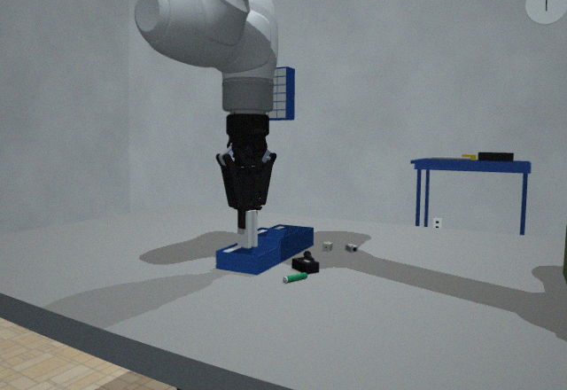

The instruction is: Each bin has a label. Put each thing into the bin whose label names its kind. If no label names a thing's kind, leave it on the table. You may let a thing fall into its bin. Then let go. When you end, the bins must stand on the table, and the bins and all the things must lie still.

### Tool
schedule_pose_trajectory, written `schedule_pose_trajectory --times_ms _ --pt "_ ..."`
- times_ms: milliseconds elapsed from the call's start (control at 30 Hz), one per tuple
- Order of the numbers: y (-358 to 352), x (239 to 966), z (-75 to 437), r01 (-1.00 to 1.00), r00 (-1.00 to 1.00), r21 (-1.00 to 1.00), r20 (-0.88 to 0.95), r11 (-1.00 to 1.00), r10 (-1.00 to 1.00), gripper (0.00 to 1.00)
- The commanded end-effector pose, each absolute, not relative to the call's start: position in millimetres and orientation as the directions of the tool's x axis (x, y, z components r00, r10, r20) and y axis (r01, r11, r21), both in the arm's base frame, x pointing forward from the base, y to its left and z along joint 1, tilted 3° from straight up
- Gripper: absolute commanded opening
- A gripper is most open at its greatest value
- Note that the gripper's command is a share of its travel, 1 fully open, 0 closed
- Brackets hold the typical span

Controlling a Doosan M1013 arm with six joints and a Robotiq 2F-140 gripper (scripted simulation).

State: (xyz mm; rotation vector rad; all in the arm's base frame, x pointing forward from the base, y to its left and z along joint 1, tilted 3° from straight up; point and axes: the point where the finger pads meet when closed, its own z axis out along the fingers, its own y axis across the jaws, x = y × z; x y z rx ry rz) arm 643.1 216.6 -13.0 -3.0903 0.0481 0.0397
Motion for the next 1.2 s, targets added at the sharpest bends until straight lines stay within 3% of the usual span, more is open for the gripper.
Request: schedule_pose_trajectory --times_ms 0,467,867,1167 --pt "217 643 -9 -0.032 0.999 -0.05 -0.026 -0.998 -0.03 0.05" --pt "215 644 26 -0.032 0.999 -0.05 -0.026 -0.998 -0.03 0.05" --pt "210 647 126 -0.032 0.999 -0.05 -0.026 -0.998 -0.03 0.05" --pt "209 647 137 -0.032 0.999 -0.05 -0.026 -0.998 -0.03 0.05"
